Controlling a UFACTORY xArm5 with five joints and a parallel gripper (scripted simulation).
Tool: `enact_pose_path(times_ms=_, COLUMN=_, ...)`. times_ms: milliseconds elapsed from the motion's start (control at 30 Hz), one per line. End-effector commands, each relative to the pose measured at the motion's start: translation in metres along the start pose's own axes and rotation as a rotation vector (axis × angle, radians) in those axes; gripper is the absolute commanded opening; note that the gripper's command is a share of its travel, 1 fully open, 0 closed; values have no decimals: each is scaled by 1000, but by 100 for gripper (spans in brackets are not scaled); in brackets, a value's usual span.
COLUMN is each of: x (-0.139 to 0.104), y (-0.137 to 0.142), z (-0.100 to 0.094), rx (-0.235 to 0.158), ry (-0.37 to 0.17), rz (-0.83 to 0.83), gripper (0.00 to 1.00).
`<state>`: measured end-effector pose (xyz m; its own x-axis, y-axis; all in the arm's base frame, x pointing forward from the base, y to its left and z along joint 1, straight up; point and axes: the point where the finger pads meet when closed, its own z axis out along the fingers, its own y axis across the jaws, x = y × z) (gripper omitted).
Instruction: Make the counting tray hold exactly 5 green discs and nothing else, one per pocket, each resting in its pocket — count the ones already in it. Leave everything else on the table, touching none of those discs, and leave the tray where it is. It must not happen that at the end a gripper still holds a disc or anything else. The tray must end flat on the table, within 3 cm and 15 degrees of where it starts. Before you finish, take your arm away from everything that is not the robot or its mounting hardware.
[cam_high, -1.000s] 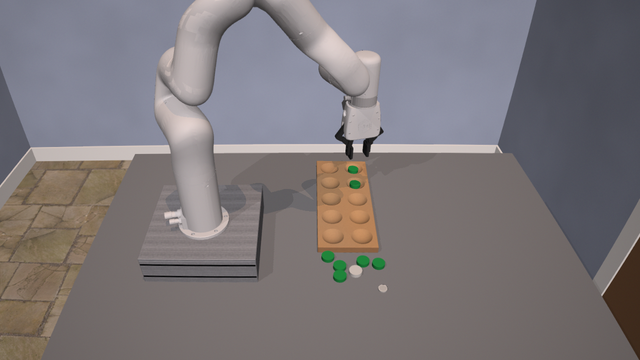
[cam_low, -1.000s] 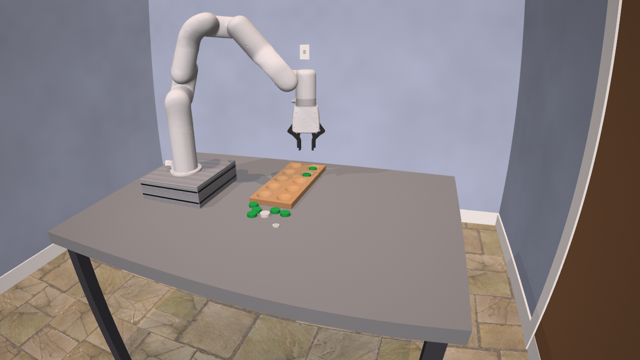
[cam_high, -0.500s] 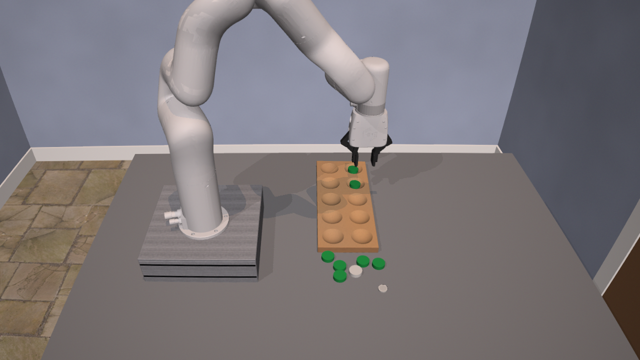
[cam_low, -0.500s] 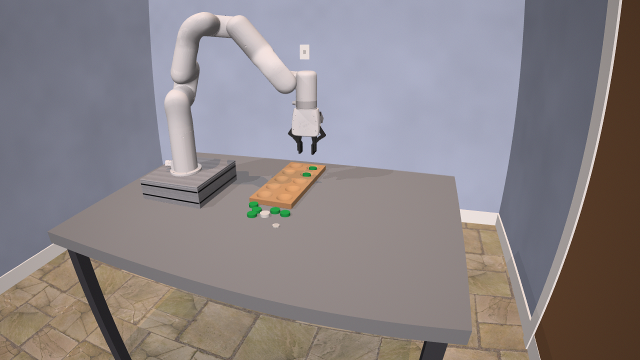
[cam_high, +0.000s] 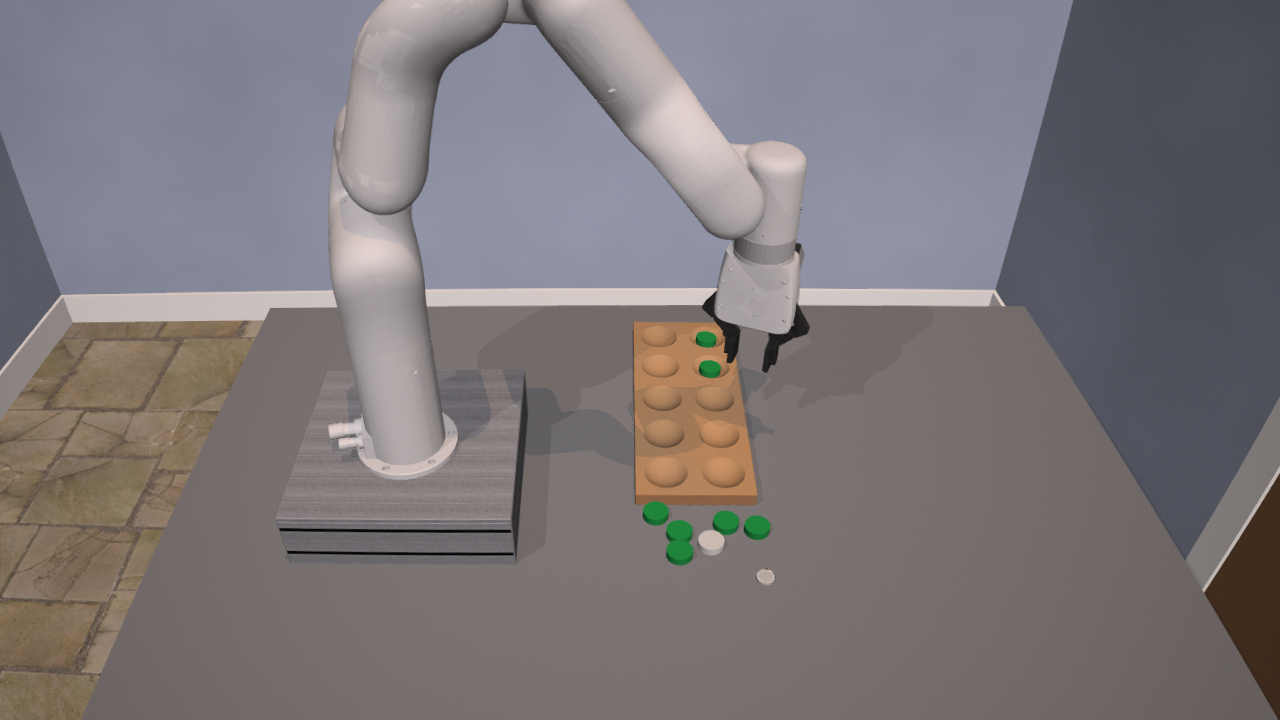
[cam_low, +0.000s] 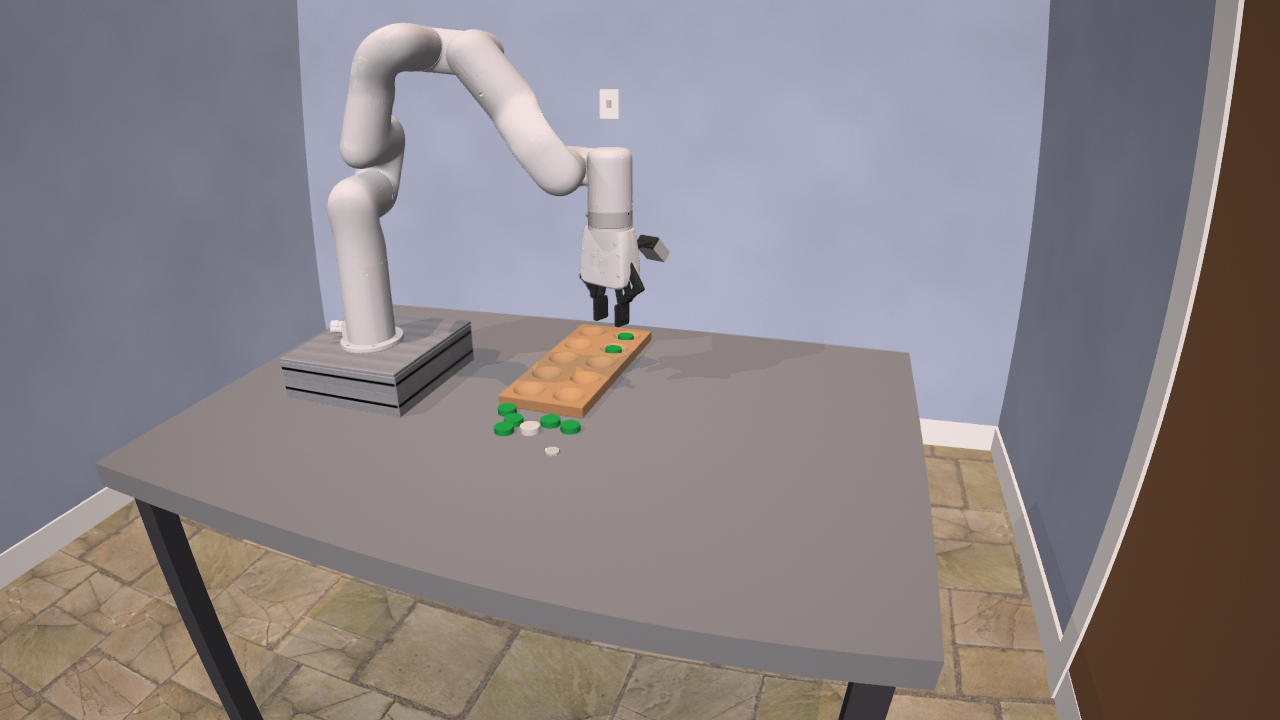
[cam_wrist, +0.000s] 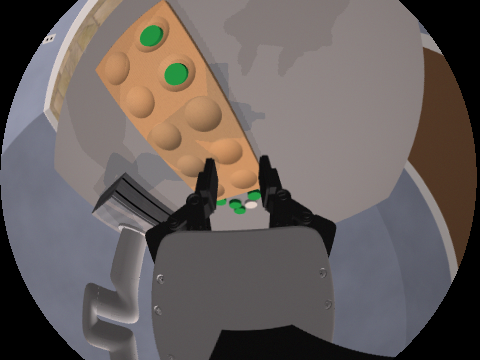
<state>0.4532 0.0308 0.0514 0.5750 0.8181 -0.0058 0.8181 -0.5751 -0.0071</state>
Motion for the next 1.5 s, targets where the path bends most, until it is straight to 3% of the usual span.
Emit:
enact_pose_path(times_ms=0, x=-24, y=17, z=0, rx=-4, ry=4, rz=167, gripper=47)
enact_pose_path(times_ms=133, x=-33, y=23, z=0, rx=-3, ry=4, rz=229, gripper=47)
enact_pose_path(times_ms=167, x=-47, y=30, z=1, rx=-3, ry=4, rz=320, gripper=47)
enact_pose_path(times_ms=633, x=-113, y=57, z=4, rx=-2, ry=6, rz=737, gripper=47)
enact_pose_path(times_ms=700, x=-113, y=57, z=4, rx=-2, ry=6, rz=737, gripper=47)
enact_pose_path(times_ms=733, x=-128, y=61, z=5, rx=-2, ry=6, rz=828, gripper=47)
enact_pose_path(times_ms=1067, x=-176, y=71, z=7, rx=-1, ry=7, rz=1121, gripper=47)
enact_pose_path(times_ms=1300, x=-182, y=72, z=7, rx=-1, ry=8, rz=1157, gripper=47)
enact_pose_path(times_ms=1367, x=-182, y=73, z=16, rx=-1, ry=7, rz=1157, gripper=47)
enact_pose_path(times_ms=1467, x=-181, y=73, z=52, rx=-1, ry=7, rz=1158, gripper=47)
